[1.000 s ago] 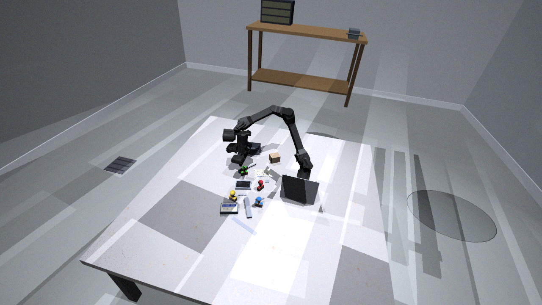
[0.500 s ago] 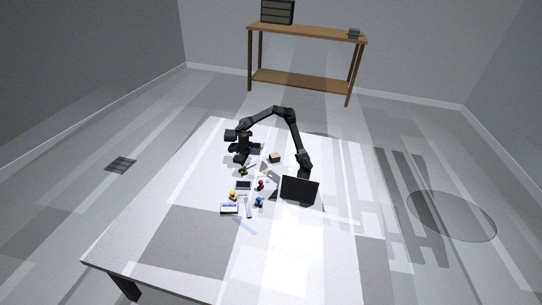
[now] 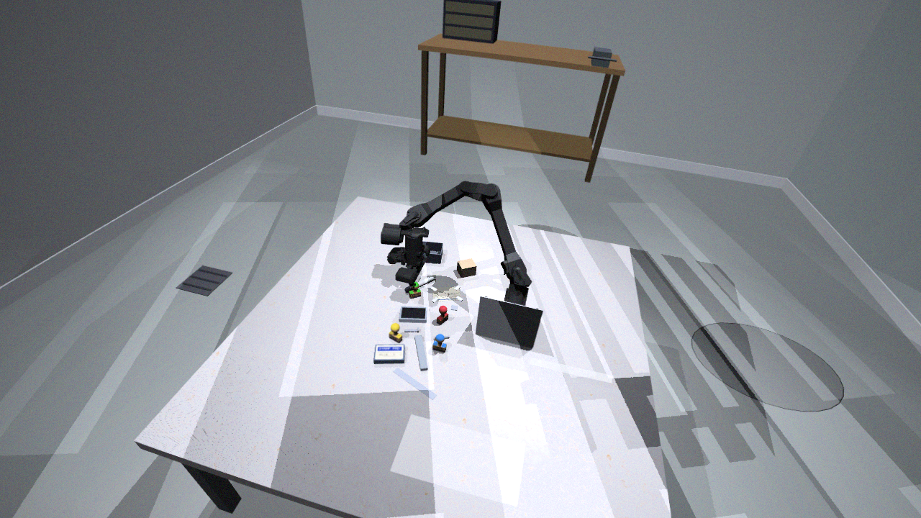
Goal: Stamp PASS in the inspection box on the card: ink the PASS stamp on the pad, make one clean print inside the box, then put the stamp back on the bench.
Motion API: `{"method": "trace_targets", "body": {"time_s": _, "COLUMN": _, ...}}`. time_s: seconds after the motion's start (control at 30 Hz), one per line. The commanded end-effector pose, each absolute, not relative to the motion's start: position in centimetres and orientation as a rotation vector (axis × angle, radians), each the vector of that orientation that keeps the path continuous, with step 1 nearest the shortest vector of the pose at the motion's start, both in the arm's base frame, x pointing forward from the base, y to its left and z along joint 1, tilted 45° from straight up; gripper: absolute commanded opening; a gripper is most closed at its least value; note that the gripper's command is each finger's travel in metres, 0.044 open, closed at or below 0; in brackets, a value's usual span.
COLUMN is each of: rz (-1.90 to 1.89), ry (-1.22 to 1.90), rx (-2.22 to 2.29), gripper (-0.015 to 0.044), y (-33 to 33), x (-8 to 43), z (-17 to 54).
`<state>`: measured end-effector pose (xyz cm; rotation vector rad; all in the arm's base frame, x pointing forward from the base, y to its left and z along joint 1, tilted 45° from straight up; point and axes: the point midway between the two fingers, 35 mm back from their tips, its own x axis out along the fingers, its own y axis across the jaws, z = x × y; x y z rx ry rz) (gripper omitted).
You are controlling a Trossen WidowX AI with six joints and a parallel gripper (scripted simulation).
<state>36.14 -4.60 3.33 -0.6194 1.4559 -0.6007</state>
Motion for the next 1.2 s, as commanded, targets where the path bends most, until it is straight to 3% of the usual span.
{"method": "trace_targets", "body": {"time_s": 0.0, "rz": -0.605, "ry": 1.47, "rx": -0.626, "gripper": 0.0219, "y": -5.4, "x": 36.0, "z": 2.5}}
{"method": "trace_targets", "body": {"time_s": 1.17, "rz": -0.608, "ry": 1.469, "rx": -0.629, "gripper": 0.0219, "y": -8.3, "x": 35.8, "z": -0.1}}
